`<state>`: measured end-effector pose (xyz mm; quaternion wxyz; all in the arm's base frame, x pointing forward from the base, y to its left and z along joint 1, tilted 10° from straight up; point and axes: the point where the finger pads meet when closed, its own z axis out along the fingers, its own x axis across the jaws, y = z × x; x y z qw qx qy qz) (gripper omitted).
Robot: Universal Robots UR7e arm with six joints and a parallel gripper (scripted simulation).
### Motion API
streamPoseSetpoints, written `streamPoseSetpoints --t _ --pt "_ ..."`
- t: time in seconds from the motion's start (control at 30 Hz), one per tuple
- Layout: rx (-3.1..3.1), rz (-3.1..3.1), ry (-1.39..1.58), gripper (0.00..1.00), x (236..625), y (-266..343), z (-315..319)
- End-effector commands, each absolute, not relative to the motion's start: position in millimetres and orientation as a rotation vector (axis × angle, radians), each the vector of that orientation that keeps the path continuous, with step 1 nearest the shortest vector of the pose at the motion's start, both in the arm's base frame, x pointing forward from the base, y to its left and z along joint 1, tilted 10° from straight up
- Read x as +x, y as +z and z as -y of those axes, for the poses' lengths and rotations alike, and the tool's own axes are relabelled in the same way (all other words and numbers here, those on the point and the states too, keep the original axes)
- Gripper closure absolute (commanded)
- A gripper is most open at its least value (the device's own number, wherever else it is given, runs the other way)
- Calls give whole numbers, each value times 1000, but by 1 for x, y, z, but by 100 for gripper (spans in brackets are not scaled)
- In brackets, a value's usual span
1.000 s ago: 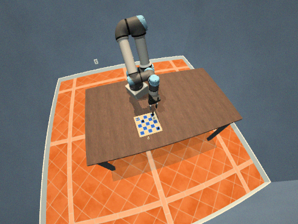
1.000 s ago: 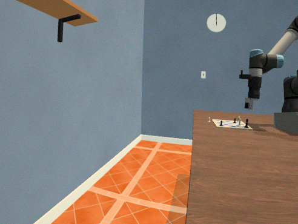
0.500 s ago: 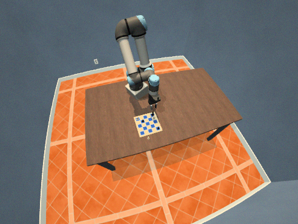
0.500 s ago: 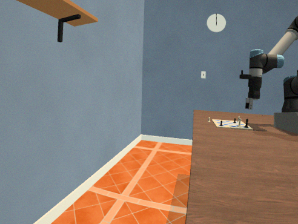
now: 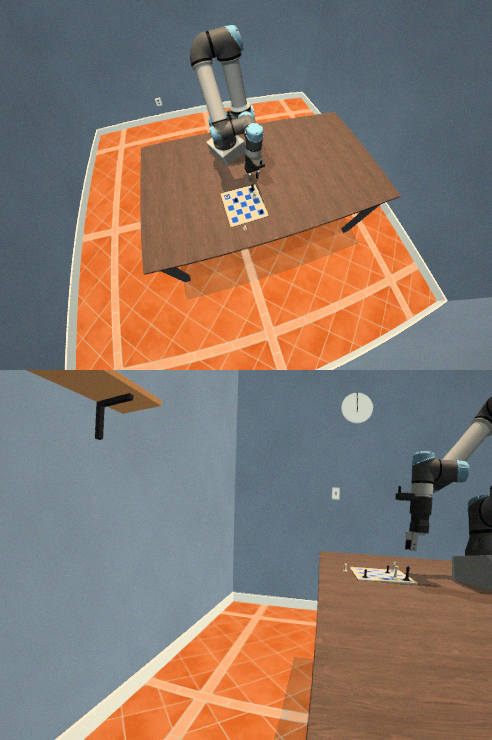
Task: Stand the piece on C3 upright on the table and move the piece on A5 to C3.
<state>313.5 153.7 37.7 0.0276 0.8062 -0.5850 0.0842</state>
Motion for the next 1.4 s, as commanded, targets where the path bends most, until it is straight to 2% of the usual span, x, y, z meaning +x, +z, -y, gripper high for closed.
streamPoseSetpoints --t 0.0,1.37 --pt "2490 1807 261 21 314 38 -154" --pt "2490 1806 261 21 317 12 -149"
